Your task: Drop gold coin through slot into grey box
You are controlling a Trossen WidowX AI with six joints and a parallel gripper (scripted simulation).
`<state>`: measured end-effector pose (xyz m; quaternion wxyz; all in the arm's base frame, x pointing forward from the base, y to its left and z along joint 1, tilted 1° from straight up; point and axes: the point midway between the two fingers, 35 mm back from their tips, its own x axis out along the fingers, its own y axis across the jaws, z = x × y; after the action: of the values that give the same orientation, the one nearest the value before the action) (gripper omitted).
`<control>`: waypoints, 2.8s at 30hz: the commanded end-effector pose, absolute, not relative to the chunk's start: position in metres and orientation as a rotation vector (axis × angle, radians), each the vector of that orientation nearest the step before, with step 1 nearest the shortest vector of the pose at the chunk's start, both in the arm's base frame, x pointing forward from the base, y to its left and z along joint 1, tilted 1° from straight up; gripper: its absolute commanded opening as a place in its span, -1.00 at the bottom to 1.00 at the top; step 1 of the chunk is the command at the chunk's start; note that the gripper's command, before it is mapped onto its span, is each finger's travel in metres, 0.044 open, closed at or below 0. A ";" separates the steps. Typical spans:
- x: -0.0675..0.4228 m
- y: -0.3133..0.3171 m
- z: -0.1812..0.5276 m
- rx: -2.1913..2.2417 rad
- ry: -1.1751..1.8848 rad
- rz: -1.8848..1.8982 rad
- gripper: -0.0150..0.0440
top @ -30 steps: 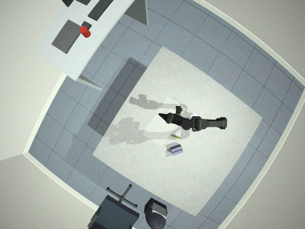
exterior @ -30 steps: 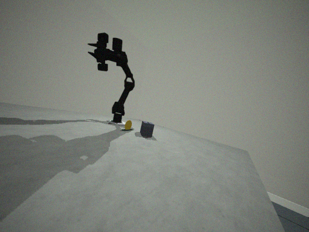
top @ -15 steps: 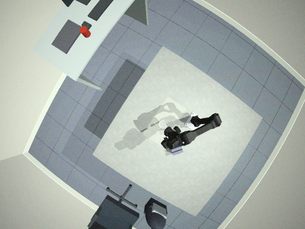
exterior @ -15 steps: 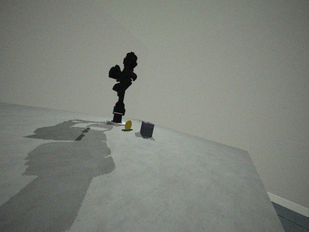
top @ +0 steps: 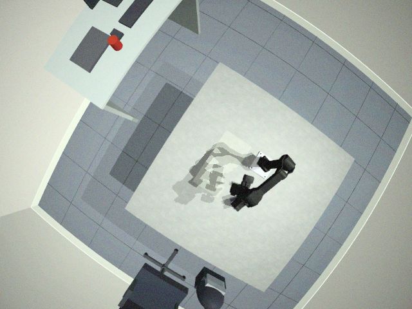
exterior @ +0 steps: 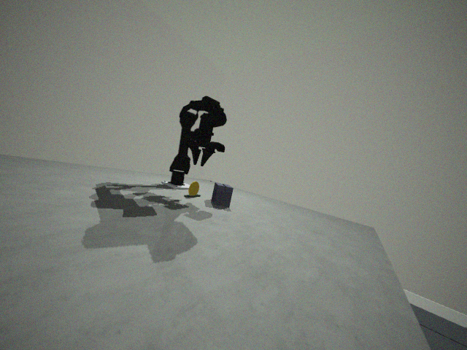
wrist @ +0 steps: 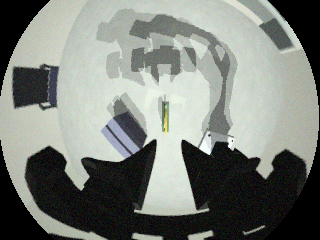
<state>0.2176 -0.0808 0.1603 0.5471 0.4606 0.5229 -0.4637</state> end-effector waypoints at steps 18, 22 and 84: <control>0.223 -0.080 0.107 1.084 1.260 -1.088 0.05; 0.224 -0.081 0.100 1.084 1.260 -1.088 0.05; 0.225 -0.082 0.052 1.084 1.260 -1.088 -0.49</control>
<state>0.2221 -0.0820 0.0445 0.5418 0.4560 0.5330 -0.4631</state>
